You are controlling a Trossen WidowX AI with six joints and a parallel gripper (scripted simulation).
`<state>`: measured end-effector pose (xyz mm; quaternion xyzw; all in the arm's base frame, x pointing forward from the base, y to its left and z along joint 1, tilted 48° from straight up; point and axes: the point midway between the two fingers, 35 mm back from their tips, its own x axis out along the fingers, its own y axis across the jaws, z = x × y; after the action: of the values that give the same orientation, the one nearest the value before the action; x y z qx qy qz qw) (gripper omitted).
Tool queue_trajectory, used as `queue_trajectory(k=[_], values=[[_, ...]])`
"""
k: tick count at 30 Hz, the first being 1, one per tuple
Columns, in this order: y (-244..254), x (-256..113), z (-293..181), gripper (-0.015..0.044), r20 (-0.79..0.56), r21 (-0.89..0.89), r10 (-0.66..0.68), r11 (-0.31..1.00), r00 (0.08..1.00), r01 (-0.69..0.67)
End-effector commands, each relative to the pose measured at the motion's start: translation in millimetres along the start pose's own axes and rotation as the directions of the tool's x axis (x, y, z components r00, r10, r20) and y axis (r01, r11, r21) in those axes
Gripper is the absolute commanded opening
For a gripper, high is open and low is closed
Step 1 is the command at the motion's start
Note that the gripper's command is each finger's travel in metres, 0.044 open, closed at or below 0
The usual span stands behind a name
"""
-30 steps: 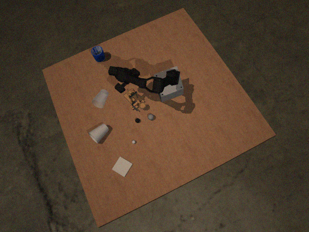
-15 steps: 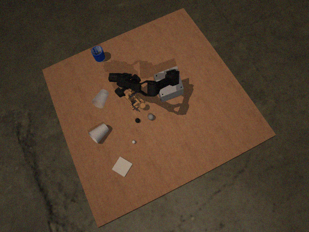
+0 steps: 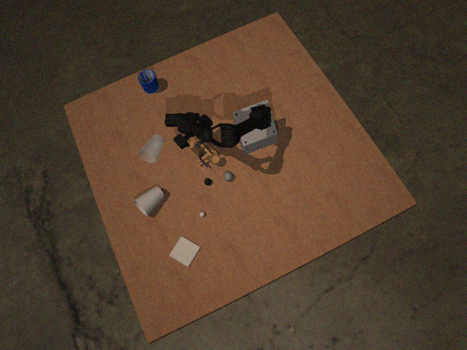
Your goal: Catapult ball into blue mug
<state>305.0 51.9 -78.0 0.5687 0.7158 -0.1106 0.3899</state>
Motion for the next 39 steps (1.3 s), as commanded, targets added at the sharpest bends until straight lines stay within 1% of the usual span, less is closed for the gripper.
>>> queue_trajectory(k=[1, 18, 23, 34, 39], values=[[-1.2, 8.5, -1.6, 0.0440, -0.008, 0.006, -0.003, 1.000, 1.000, 0.003], [-2.1, 36.0, -3.4, 0.0440, -0.012, 0.006, -0.002, 1.000, 1.000, 0.002], [-2.3, 38.3, -3.6, 0.0440, -0.012, 0.006, -0.002, 1.000, 1.000, 0.002], [-1.2, 35.4, -2.2, 0.0151, -0.005, 0.001, -0.001, 1.000, 1.000, 0.001], [-1.2, 35.4, -2.2, 0.0118, -0.005, 0.001, -0.001, 1.000, 1.000, 0.001]])
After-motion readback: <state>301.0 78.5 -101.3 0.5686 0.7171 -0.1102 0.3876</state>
